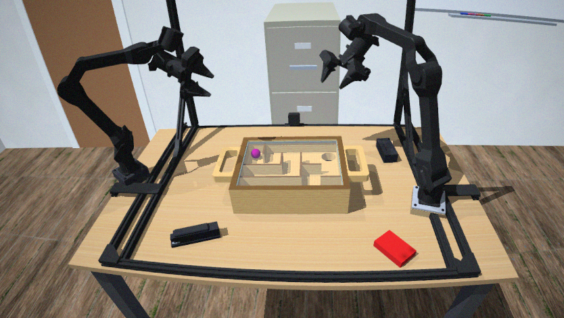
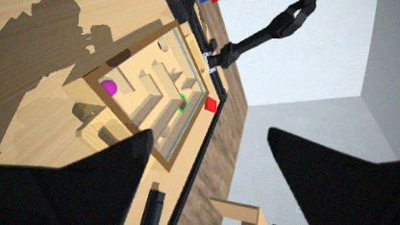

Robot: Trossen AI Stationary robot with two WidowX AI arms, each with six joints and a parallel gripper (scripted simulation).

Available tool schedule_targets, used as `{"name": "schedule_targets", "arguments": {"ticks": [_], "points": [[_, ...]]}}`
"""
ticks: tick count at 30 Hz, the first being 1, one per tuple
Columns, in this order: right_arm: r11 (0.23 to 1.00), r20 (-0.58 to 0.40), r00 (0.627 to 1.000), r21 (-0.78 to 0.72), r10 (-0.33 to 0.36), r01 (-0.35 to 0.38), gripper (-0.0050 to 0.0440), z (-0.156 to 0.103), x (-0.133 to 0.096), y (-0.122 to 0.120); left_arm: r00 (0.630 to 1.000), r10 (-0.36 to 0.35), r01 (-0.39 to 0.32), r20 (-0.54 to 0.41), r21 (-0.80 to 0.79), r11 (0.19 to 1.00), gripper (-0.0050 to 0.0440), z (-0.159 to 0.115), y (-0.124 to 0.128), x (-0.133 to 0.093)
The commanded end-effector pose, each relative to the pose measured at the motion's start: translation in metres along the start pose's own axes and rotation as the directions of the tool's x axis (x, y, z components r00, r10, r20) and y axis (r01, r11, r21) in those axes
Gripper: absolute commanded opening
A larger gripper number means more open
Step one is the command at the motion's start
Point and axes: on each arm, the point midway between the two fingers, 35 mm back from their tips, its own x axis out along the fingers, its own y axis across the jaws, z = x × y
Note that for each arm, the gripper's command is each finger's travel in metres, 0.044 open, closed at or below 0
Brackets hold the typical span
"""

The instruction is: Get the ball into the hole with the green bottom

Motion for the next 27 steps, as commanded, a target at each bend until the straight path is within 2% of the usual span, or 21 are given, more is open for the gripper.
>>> {"name": "schedule_targets", "arguments": {"ticks": [1, 17, 23, 26, 27], "points": [[1.0, 0.0, 1.0, 0.0, 0.0, 0.0, 0.04, 0.0, 0.0, 0.0, 1.0, 0.0, 0.0, 0.0, 0.0, 1.0, 0.04, 0.0, 0.0, 0.0], [1.0, 0.0, 1.0, 0.0, 0.0, 0.0, 0.04, 0.0, 0.0, 0.0, 1.0, 0.0, 0.0, 0.0, 0.0, 1.0, 0.04, 0.0, 0.0, 0.0], [0.998, -0.018, 0.999, -0.043, 0.037, -0.038, 0.0256, -0.001, 0.008, 0.004, 1.0, 0.016, -0.016, 0.019, 0.023, 1.0, 0.0256, 0.01, -0.003, 0.004], [0.986, -0.053, 0.993, -0.118, 0.108, -0.114, 0.0186, -0.005, 0.022, 0.011, 0.997, 0.046, -0.05, 0.054, 0.065, 0.997, 0.0186, 0.028, -0.008, 0.01], [0.977, -0.07, 0.988, -0.149, 0.141, -0.15, 0.0186, -0.007, 0.028, 0.015, 0.996, 0.061, -0.067, 0.07, 0.082, 0.994, 0.0186, 0.037, -0.01, 0.013]]}}
